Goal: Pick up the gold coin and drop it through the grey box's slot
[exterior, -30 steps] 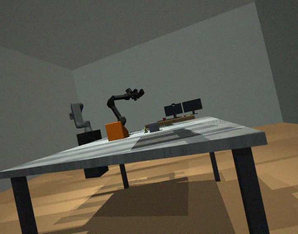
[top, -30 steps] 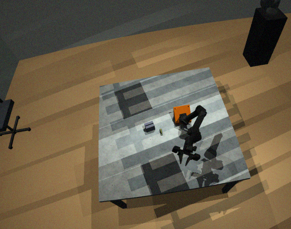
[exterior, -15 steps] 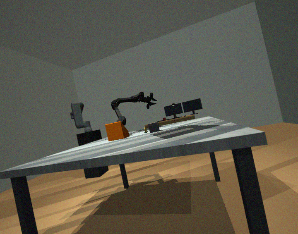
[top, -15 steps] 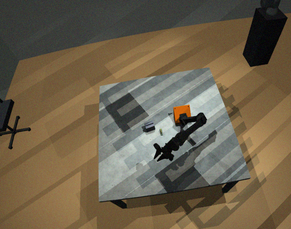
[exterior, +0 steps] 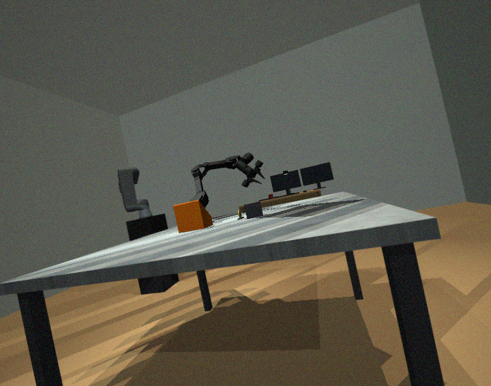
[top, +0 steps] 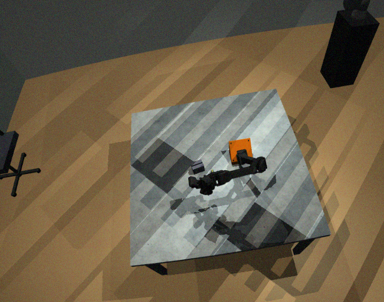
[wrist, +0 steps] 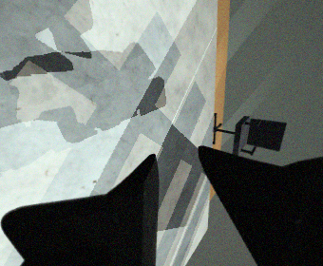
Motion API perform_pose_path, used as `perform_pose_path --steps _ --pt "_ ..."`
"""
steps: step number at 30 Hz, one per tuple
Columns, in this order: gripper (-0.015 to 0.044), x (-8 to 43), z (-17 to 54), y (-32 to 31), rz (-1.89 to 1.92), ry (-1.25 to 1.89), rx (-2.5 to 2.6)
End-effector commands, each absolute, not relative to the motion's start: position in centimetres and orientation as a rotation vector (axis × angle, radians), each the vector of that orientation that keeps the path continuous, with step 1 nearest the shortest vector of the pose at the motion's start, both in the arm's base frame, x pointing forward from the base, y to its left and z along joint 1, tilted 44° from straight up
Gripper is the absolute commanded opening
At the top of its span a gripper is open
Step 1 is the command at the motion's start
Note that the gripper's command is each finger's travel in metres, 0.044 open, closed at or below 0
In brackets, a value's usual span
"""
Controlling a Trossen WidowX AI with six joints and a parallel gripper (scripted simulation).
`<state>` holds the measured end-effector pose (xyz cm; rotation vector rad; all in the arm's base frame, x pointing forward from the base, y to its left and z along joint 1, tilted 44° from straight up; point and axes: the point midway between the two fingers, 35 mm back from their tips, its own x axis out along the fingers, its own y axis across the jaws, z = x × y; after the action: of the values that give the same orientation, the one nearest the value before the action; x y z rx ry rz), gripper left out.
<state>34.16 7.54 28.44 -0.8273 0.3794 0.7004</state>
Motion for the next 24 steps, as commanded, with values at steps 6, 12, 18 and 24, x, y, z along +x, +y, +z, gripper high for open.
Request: perform_pose_path --steps 6,12,18,24 --pt "0.0161 30.8 17.3 2.3 1.019 0.65 -0.902" --pt "0.0161 24.9 11.8 -0.2 1.343 0.673 -0.743" --pt "0.0161 22.9 11.3 -0.3 1.437 0.611 -0.637" --pt "0.0161 23.2 10.1 1.0 1.436 0.611 -0.637"
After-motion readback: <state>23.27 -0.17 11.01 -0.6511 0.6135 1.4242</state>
